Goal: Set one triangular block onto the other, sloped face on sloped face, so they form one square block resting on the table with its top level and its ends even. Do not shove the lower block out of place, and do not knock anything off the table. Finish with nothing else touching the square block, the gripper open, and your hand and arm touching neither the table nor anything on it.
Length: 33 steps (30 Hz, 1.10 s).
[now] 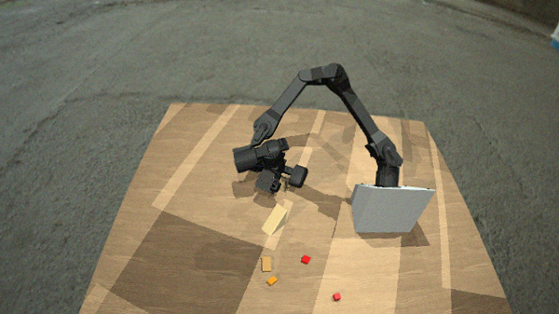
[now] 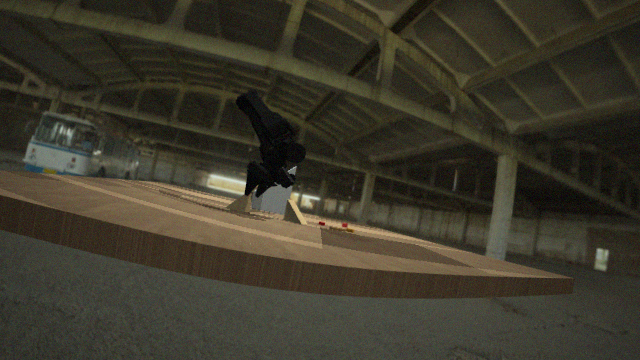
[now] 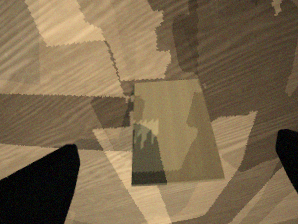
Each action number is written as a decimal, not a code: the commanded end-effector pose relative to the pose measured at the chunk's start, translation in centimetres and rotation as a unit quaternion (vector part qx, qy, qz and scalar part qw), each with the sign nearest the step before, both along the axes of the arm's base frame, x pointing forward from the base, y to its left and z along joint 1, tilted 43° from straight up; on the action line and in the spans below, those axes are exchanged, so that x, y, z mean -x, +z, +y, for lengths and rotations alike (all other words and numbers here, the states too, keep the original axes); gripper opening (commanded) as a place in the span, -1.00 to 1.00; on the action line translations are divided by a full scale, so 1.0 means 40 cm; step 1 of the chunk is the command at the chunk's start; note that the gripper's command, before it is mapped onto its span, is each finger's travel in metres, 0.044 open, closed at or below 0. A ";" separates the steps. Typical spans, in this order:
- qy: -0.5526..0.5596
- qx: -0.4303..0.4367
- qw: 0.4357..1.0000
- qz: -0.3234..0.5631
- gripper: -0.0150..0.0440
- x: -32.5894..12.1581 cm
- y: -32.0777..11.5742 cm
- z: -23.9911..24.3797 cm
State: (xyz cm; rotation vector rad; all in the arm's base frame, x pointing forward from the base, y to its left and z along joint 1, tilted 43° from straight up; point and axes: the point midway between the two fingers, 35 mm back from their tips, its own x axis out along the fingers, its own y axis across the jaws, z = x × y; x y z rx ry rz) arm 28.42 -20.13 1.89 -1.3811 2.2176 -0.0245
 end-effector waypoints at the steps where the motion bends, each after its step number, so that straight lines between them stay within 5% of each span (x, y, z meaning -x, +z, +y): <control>1: 0.000 0.002 1.000 0.000 1.00 0.008 -0.002 -0.018; 33: -0.002 0.013 1.000 0.006 0.91 0.061 -0.034 -0.119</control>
